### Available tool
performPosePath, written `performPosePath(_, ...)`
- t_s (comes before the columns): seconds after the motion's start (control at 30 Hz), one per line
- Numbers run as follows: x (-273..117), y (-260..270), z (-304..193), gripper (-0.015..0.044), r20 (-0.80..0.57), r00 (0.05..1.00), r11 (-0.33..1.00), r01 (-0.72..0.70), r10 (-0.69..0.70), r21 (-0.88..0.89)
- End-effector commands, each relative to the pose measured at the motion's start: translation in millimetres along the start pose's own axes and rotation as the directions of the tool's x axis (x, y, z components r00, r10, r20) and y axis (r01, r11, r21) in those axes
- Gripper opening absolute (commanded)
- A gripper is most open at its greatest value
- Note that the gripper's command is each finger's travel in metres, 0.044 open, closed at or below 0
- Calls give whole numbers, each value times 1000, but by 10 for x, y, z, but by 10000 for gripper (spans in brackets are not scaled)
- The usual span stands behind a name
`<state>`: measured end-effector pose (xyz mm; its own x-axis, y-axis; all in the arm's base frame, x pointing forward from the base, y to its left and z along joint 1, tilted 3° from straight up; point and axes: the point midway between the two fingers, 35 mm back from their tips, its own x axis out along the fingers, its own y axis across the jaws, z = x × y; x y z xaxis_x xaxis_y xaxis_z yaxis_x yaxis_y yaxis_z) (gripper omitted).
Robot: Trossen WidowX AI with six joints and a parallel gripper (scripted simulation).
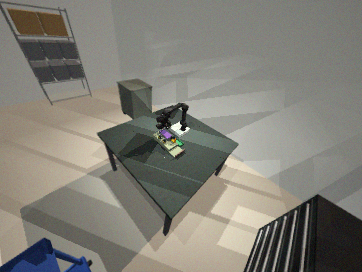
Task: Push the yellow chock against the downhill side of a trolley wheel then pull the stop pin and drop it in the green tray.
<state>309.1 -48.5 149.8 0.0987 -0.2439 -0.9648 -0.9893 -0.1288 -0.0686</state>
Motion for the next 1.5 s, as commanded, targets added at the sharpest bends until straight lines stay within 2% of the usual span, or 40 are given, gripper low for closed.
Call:
performPosePath(0.0, -47, -10, -23, 0, -7, 1000, 1000, 4, -4, 7)
performPosePath(0.9, -143, -28, -77, 0, -8, 1000, 1000, 5, -5, 7)
performPosePath(1.47, -98, -28, -365, 0, -10, 1000, 1000, 5, -4, 7)
